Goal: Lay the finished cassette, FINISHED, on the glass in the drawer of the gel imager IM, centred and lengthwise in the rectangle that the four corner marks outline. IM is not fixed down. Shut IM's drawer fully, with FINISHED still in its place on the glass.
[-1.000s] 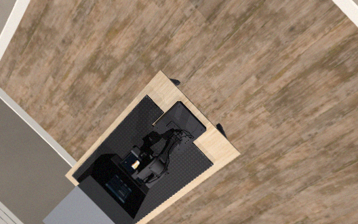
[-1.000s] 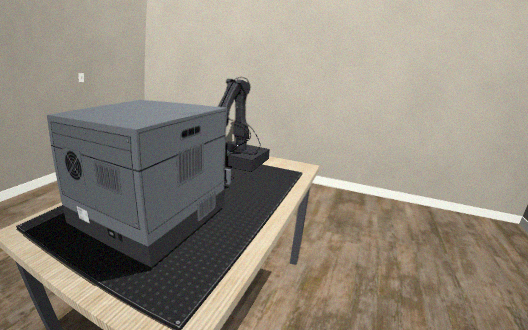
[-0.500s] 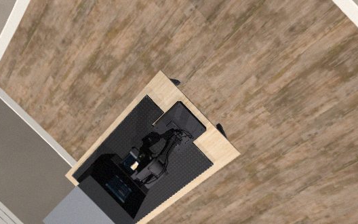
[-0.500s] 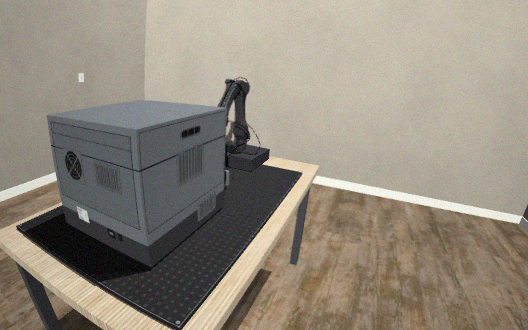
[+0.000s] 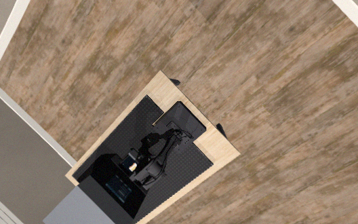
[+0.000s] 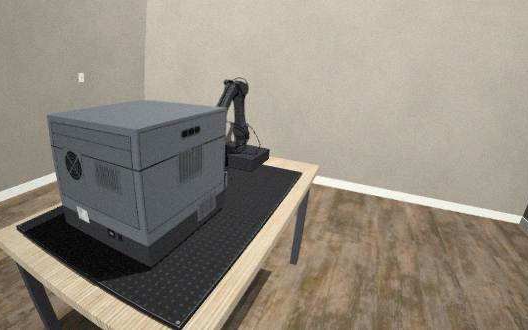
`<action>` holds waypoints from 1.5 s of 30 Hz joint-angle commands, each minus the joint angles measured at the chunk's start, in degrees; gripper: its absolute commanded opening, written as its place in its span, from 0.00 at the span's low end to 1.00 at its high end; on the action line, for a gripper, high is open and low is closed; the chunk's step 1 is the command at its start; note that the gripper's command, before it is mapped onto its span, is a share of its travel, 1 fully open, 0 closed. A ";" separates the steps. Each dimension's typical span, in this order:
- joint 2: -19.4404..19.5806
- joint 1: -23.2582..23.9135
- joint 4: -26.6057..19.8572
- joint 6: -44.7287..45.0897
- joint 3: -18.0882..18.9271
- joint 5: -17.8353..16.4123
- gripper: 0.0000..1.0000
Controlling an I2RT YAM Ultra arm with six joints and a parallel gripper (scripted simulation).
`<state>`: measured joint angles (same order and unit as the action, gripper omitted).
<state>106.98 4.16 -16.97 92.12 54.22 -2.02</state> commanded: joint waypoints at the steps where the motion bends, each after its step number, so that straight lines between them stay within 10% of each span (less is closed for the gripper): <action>1: 1.44 -0.56 1.42 -0.69 2.71 -0.84 0.00; 9: 2.34 -0.44 1.13 -0.72 3.90 -0.82 0.00; 15: 0.55 -0.17 12.67 -0.94 -4.78 -1.07 0.00; 45: 6.80 -0.71 9.80 -1.24 6.05 -0.92 0.00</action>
<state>112.88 3.90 -6.98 91.44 58.06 -2.17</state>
